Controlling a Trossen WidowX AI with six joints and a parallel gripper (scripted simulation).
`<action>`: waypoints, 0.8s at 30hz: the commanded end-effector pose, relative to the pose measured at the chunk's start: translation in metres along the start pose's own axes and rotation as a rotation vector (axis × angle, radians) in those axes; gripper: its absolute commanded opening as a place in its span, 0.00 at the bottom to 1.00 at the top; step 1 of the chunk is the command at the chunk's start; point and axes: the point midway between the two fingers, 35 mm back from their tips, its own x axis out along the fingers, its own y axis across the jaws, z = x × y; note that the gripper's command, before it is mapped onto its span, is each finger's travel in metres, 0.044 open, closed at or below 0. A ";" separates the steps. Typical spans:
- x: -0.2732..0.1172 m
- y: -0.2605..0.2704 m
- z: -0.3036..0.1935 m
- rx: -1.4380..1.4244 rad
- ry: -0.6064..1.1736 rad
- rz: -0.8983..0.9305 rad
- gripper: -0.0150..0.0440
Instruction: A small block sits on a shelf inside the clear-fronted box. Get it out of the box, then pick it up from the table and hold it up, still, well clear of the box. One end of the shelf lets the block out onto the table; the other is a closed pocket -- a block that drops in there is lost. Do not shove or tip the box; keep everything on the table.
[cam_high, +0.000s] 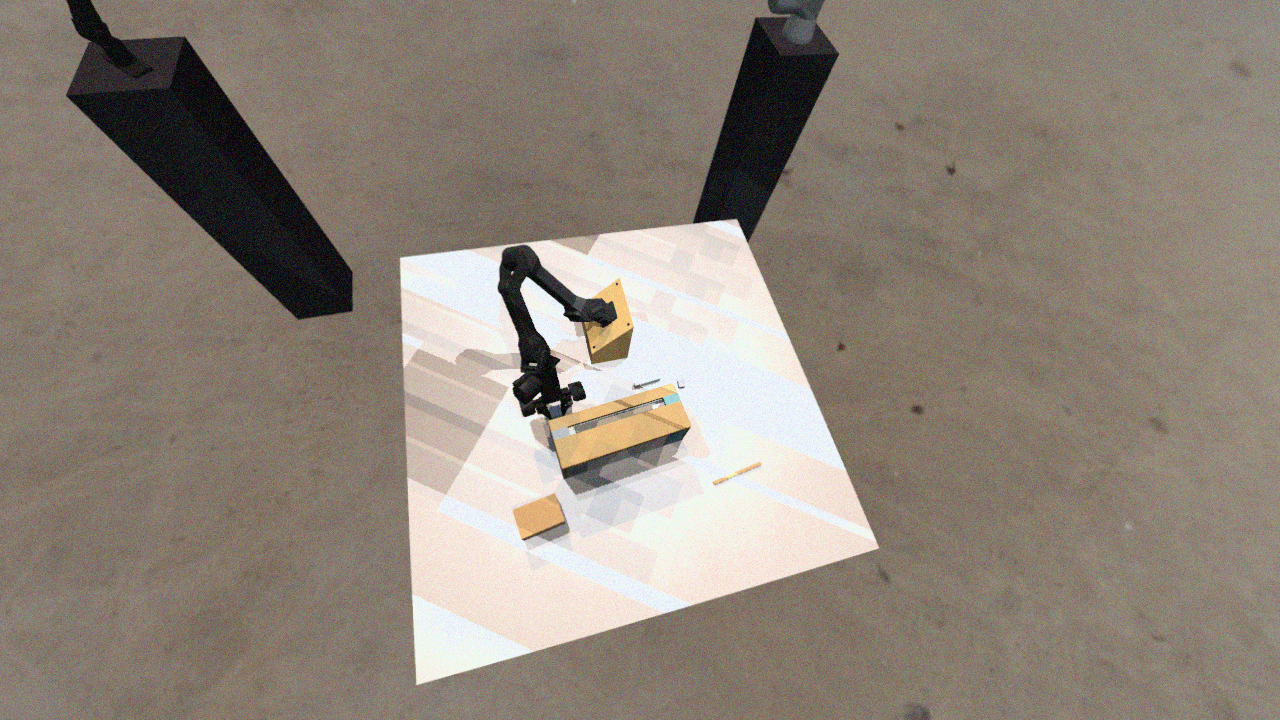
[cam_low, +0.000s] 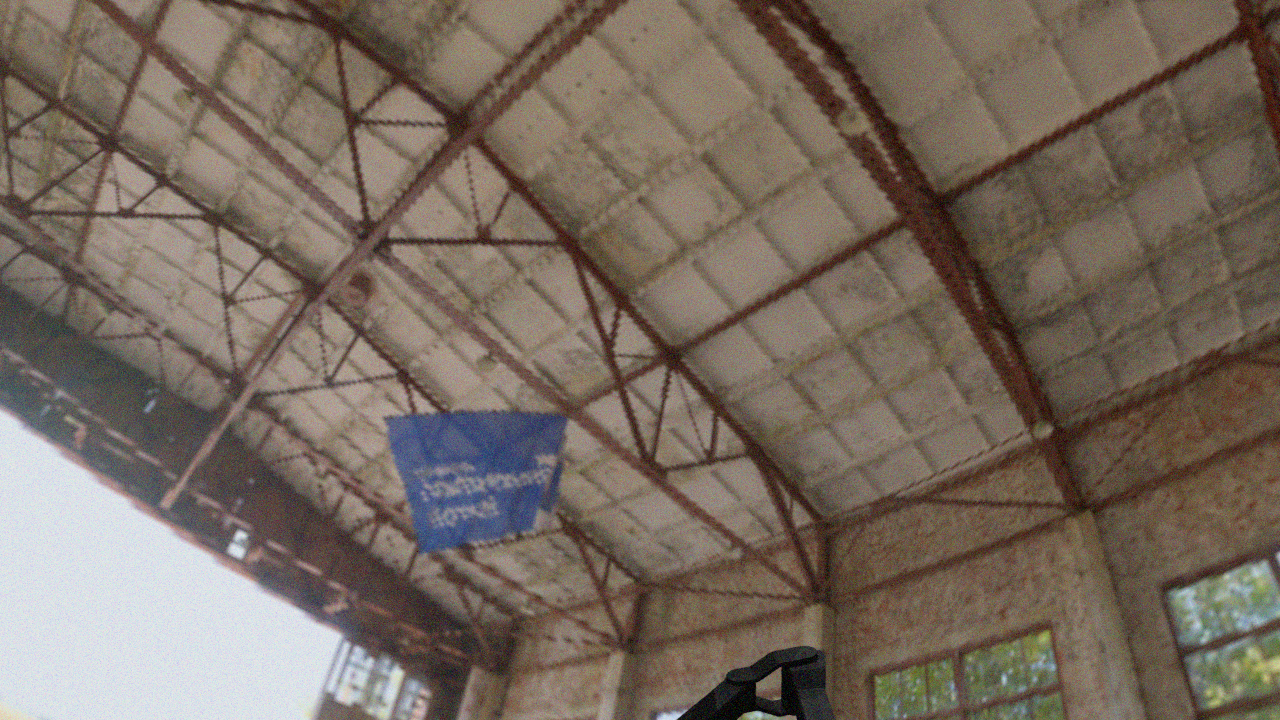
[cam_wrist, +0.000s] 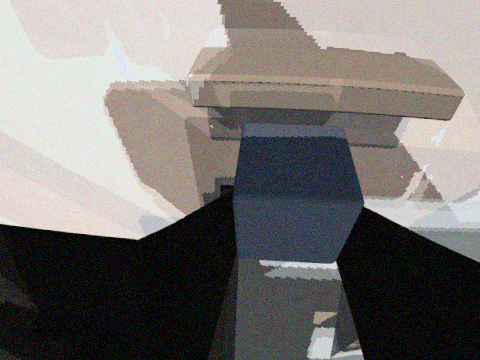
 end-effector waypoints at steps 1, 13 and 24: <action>-0.017 0.003 -0.008 0.006 0.003 0.009 0.25; -0.034 -0.006 -0.015 -0.261 -0.011 0.000 0.25; -0.040 -0.018 -0.019 -0.713 -0.029 -0.019 0.25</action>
